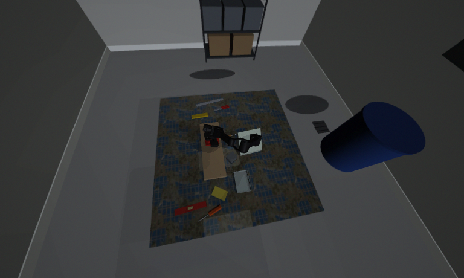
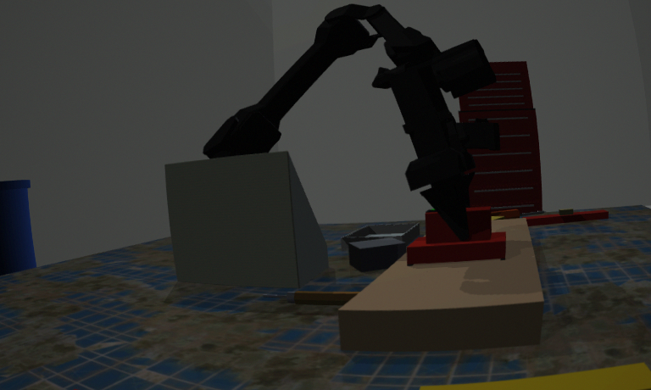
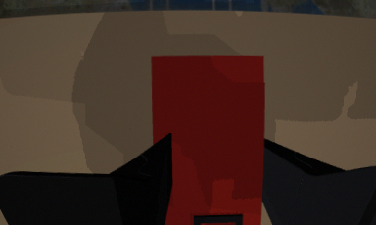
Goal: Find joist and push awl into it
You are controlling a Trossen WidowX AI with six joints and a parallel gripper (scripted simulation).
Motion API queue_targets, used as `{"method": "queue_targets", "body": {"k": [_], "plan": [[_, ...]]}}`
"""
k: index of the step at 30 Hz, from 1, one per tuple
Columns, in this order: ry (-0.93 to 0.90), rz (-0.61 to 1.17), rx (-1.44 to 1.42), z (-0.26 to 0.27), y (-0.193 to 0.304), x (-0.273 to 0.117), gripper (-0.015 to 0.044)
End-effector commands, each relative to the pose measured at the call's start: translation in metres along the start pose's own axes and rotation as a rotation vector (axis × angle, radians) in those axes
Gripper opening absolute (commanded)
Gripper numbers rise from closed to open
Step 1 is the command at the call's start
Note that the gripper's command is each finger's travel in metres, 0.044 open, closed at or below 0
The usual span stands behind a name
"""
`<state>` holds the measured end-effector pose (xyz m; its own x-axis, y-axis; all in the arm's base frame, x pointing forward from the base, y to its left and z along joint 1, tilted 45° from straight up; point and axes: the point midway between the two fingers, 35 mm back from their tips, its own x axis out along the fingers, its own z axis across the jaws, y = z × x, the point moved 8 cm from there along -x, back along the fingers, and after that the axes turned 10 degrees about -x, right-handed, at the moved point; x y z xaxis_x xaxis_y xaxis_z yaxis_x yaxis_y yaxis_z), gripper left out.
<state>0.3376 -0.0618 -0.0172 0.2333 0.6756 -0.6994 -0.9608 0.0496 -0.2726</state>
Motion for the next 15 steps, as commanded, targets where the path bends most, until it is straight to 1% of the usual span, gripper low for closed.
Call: {"method": "queue_targets", "body": {"k": [1, 15], "plan": [[-0.008, -0.002, 0.003, 0.007, -0.001, 0.001, 0.0], [-0.009, -0.001, 0.003, 0.029, -0.005, 0.001, 0.0]]}}
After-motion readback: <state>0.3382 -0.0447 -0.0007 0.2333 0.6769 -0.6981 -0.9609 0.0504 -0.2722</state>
